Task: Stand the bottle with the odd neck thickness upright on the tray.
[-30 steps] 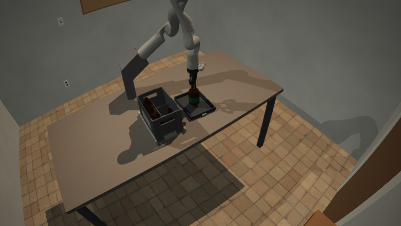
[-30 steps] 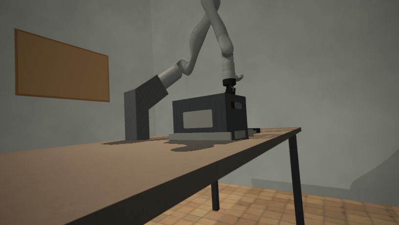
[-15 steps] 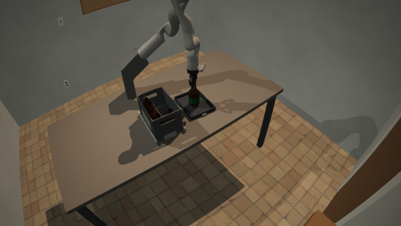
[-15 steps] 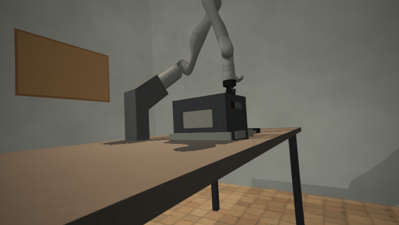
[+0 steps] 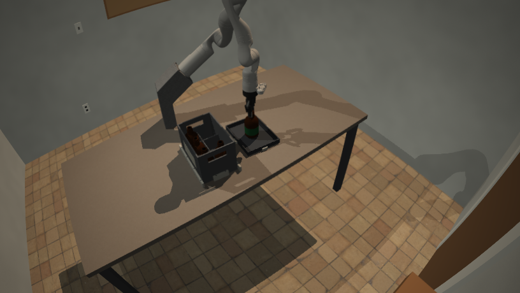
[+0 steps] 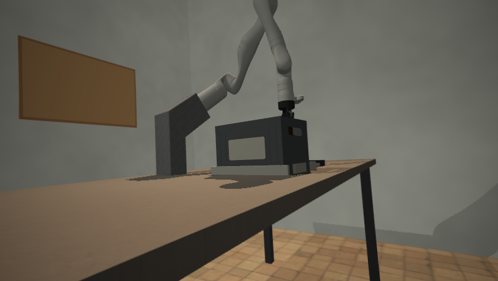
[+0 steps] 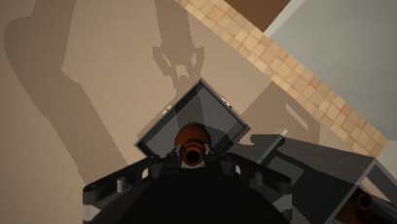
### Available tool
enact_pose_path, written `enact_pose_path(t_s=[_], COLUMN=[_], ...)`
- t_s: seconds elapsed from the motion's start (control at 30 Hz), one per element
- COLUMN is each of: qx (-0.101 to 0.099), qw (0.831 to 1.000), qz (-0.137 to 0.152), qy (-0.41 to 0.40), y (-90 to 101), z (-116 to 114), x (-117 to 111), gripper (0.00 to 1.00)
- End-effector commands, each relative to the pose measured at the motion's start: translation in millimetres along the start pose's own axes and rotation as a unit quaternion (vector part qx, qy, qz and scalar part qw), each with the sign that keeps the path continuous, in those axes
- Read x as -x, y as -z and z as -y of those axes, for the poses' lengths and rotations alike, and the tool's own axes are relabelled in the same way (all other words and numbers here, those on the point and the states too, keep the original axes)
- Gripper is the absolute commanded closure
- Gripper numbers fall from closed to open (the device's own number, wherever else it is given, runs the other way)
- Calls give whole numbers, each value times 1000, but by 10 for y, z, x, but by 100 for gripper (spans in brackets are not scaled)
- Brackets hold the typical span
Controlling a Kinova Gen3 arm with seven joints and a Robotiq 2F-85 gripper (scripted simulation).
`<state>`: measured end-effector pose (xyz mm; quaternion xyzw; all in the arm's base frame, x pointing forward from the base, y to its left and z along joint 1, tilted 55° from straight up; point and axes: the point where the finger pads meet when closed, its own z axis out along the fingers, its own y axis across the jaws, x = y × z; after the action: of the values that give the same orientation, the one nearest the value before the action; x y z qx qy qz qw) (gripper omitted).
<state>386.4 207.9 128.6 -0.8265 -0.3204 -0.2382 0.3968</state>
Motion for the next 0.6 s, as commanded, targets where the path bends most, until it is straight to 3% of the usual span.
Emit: enact_pose_path(t_s=[0.0,0.57], qx=[0,0], qw=[1000,1000], qz=[0,0], qy=[1,1], y=[-10,-27], z=[4,4], x=[-1,-1], gripper=[100,100])
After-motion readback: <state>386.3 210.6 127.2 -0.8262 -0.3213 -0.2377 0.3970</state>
